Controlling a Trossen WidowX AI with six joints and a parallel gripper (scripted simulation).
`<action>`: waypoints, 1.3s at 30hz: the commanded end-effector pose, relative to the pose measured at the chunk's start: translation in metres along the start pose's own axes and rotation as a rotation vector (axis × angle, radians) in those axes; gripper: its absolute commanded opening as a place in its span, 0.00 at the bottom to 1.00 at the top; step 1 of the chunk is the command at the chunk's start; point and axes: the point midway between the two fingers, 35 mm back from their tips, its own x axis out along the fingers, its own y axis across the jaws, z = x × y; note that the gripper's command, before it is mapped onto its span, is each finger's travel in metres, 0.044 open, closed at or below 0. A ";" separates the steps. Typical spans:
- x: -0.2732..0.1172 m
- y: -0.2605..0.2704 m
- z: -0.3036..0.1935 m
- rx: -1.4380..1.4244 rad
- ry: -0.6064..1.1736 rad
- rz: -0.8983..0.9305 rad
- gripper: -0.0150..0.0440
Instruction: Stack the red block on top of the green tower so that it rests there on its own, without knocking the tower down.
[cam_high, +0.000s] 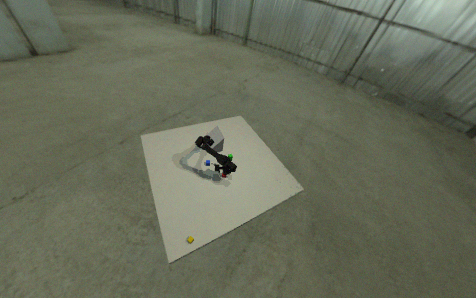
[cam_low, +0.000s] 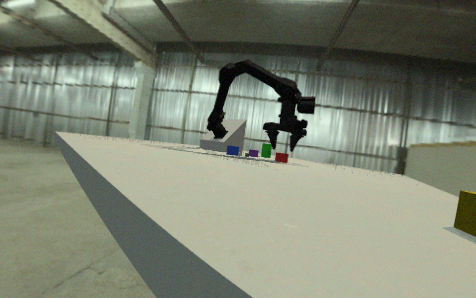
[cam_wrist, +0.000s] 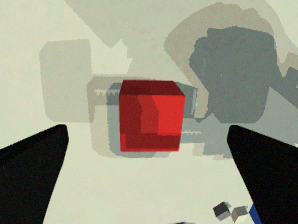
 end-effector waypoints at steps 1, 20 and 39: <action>0.007 -0.001 0.000 -0.003 -0.002 -0.005 1.00; 0.038 -0.001 0.000 -0.003 -0.003 -0.007 1.00; 0.039 -0.002 0.000 -0.003 -0.003 -0.007 0.51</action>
